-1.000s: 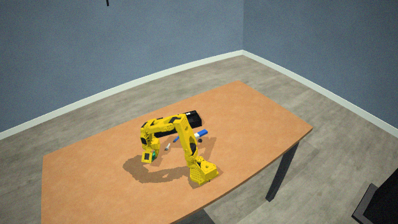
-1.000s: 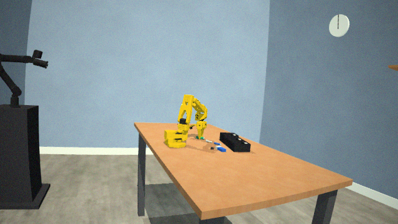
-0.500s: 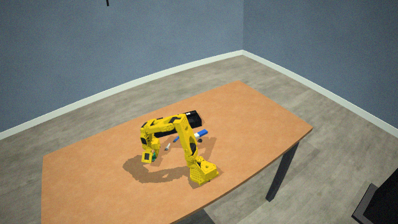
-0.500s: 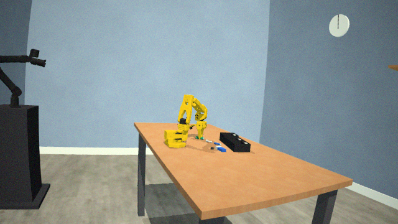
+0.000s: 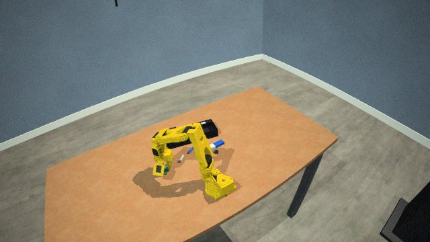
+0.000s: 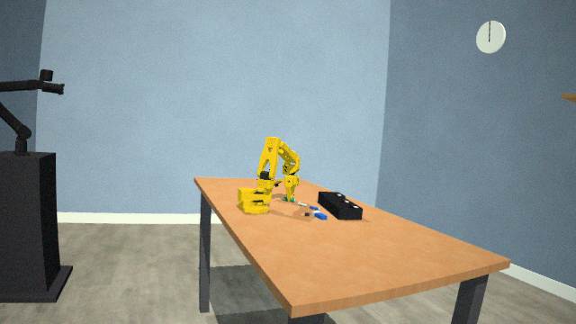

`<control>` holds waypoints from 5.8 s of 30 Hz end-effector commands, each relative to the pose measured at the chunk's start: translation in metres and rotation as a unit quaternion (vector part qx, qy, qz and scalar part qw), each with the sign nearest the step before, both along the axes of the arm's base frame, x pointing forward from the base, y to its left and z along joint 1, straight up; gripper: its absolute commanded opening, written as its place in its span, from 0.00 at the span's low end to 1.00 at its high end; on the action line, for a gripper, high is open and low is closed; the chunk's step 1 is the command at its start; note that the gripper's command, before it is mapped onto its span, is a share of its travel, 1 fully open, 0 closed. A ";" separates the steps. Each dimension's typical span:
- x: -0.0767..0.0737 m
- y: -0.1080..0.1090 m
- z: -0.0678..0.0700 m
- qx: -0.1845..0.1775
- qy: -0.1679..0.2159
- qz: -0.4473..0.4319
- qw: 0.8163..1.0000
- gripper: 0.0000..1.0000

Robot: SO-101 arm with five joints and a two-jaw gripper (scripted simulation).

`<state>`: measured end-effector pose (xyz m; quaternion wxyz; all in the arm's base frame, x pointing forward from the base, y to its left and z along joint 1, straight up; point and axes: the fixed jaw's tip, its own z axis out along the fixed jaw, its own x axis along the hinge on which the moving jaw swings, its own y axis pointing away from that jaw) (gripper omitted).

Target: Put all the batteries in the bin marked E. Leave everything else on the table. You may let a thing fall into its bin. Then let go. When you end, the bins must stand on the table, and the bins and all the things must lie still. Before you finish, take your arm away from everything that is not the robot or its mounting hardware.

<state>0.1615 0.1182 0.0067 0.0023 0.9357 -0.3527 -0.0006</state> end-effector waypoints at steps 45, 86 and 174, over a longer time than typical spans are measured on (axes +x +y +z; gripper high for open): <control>0.004 0.006 0.051 0.008 -0.009 0.006 1.000 0.00; 0.034 -0.036 0.064 0.009 -0.020 0.081 0.996 0.00; 0.118 -0.151 0.078 -0.046 -0.123 0.283 0.950 0.00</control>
